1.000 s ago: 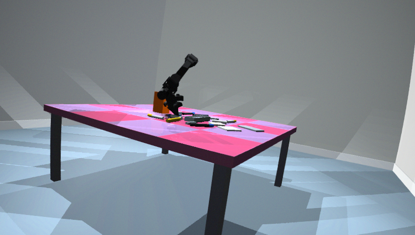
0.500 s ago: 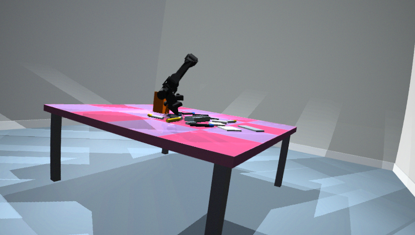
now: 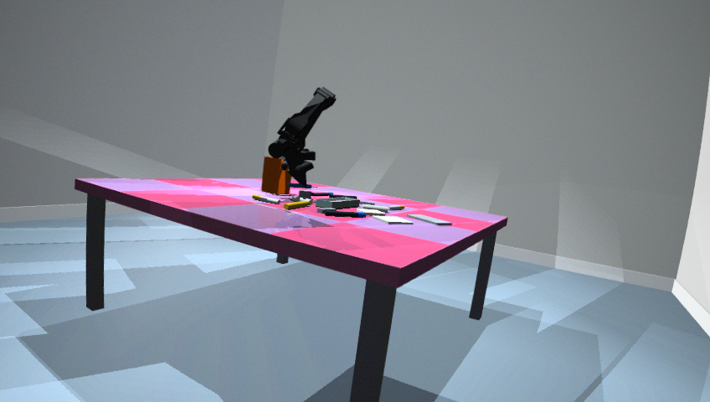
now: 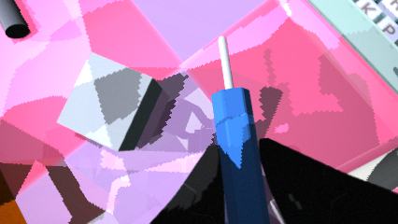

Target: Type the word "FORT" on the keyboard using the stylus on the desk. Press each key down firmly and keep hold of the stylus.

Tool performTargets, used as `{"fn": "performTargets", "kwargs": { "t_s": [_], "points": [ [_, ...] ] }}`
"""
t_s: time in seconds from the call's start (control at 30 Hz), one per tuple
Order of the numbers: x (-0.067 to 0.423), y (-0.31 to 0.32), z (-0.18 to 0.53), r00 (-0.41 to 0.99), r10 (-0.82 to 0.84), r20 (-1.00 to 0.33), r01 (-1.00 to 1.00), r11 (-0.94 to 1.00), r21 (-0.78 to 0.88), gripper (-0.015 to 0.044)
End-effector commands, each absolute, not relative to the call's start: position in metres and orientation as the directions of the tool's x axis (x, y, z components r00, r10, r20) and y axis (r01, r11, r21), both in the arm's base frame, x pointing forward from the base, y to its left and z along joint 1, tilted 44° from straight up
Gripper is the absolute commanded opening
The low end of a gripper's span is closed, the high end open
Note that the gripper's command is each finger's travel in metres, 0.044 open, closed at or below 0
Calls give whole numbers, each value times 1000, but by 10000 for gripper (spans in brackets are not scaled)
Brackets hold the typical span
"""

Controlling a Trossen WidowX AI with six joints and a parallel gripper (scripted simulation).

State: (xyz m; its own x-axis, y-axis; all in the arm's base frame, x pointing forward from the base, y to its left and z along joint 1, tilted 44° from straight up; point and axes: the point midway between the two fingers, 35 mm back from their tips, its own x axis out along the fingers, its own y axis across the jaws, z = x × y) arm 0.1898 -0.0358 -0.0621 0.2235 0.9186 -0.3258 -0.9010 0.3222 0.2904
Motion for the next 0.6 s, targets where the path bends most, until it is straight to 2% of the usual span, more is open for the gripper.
{"fn": "performTargets", "kwargs": {
  "t_s": [0.0, 0.4, 0.57],
  "points": [
    [194, -37, -63, 155, 920, -359, -905, 278, 322, 0],
    [217, -38, -62, -168, 833, -528, -872, 124, 473, 0],
    [229, -36, -60, -234, 765, -600, -870, 112, 481, 0]
  ]
}}
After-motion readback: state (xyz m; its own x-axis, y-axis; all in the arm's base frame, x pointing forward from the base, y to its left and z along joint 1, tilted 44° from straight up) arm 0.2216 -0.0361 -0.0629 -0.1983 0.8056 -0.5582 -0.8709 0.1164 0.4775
